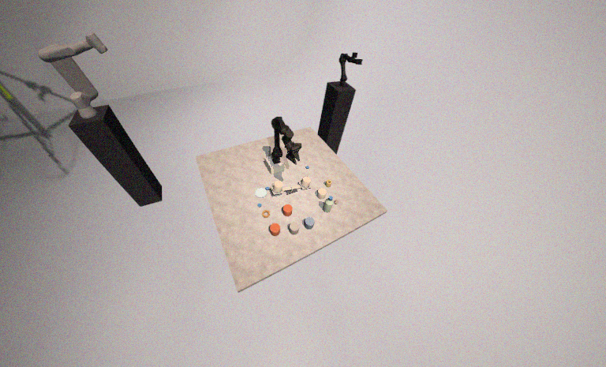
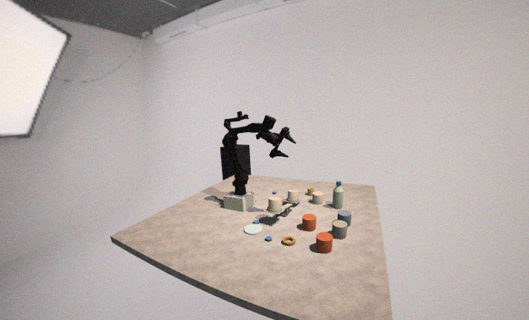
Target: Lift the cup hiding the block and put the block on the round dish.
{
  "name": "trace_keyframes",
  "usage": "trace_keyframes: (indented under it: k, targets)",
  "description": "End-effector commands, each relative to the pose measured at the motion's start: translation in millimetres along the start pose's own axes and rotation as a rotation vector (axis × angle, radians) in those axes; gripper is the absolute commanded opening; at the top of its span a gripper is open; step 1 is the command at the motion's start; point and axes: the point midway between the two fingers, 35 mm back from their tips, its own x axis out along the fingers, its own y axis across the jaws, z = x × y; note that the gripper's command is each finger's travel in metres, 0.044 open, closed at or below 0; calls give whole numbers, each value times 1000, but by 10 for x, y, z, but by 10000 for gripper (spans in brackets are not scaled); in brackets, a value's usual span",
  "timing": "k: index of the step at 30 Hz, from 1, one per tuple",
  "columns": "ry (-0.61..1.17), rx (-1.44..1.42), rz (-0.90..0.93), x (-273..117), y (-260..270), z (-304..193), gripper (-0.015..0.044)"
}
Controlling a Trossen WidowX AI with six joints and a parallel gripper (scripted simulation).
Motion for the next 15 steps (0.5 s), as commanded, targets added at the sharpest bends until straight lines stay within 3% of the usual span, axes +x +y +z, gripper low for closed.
trace_keyframes:
  k: [1,15]
  targets:
    - [16,146,25,-67,177,27,440]
    - [88,617,85,-252,743,76,440]
